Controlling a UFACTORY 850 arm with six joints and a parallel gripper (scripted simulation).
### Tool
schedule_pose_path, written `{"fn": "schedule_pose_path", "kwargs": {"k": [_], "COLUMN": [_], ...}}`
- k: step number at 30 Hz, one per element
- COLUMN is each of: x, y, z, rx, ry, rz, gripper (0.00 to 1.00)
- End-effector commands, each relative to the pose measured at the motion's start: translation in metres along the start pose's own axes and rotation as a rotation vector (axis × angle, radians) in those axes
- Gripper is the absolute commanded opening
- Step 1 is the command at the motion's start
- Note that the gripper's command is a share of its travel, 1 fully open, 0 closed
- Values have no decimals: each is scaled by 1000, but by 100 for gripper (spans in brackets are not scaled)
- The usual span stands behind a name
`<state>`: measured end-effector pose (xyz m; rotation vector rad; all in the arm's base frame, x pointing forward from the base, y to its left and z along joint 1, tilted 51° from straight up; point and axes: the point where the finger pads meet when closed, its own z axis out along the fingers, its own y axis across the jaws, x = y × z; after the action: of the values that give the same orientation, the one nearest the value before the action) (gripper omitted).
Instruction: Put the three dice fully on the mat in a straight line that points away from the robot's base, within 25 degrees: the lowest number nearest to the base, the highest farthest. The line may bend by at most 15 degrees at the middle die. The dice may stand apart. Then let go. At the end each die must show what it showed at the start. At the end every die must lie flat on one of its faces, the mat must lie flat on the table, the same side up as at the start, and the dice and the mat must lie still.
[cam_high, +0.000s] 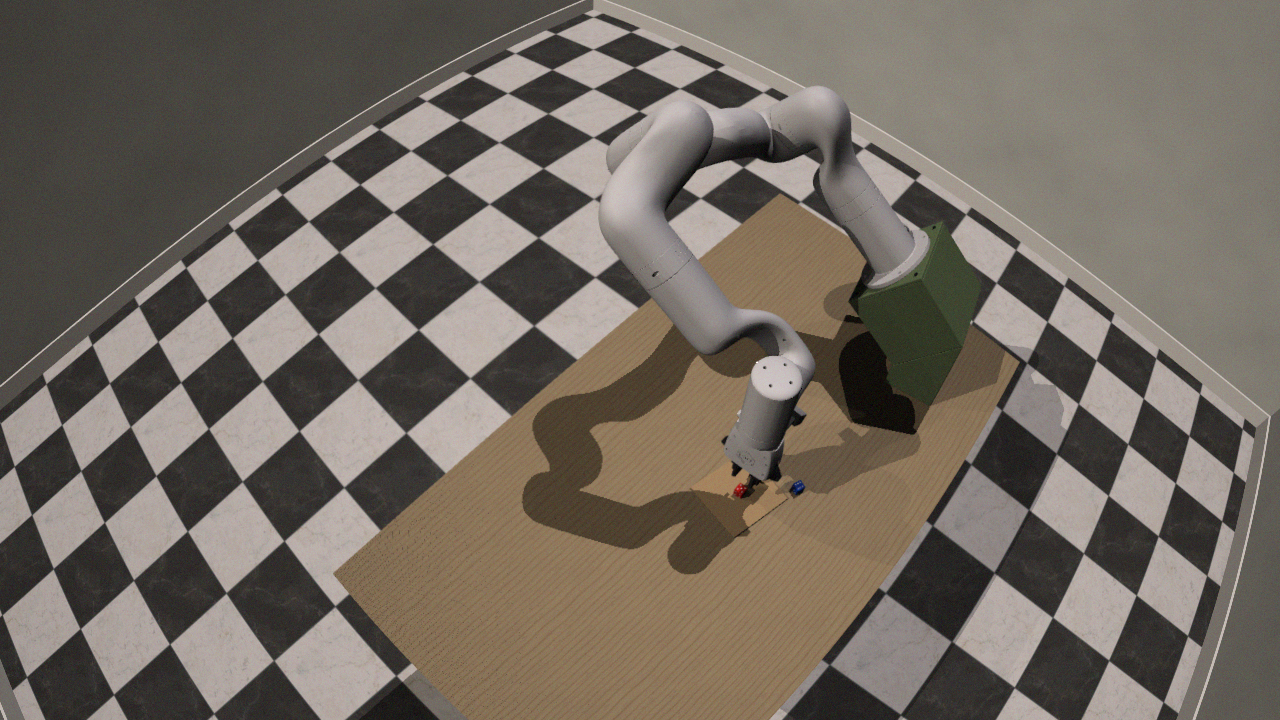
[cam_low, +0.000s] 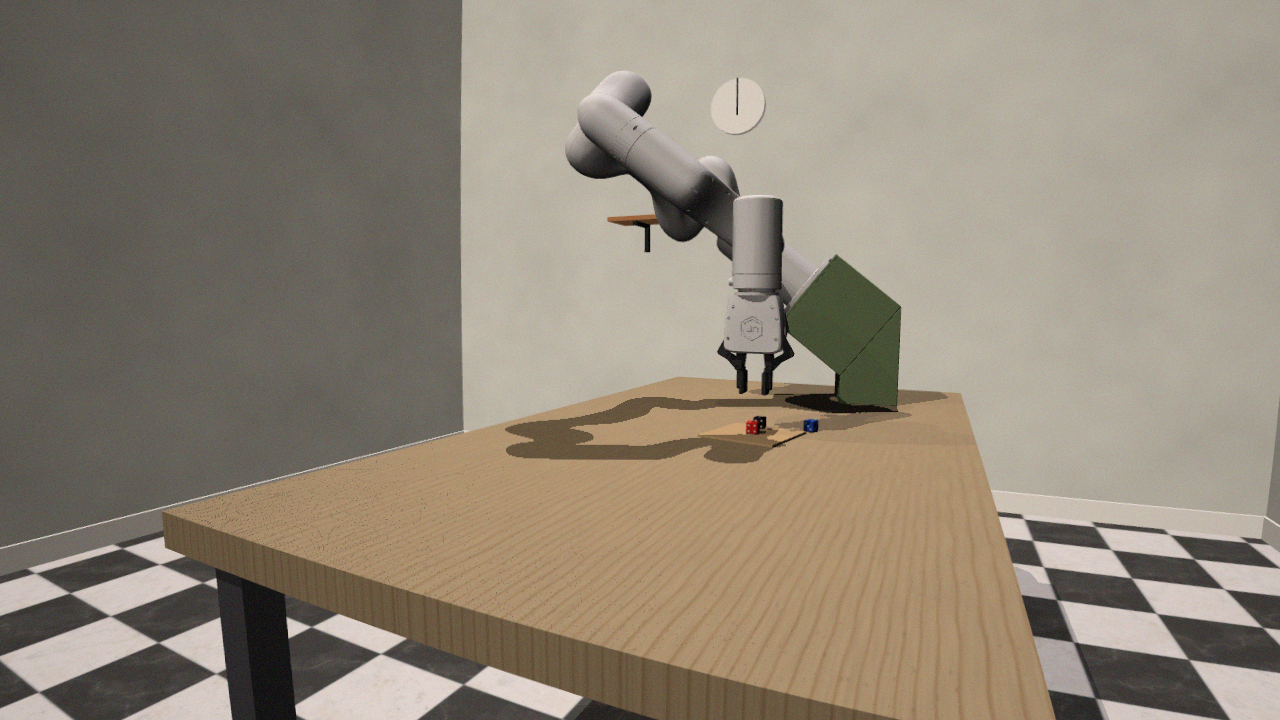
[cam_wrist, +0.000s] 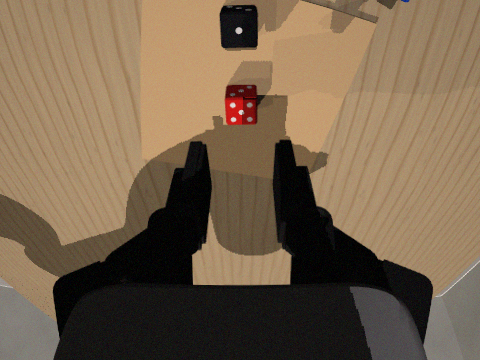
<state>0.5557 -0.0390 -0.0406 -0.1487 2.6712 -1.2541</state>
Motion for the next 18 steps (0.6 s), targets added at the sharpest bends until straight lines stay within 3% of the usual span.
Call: {"fn": "schedule_pose_path", "kwargs": {"k": [1,8,9,18], "x": [-1,-1,-1,-1], "y": [0,0,0,0], "z": [-16,-24,-24,-24], "rx": [0,0,0,0], "ry": [-1,-1,-1,-1], "rz": [0,0,0,0], "gripper": [36,36,100,100]}}
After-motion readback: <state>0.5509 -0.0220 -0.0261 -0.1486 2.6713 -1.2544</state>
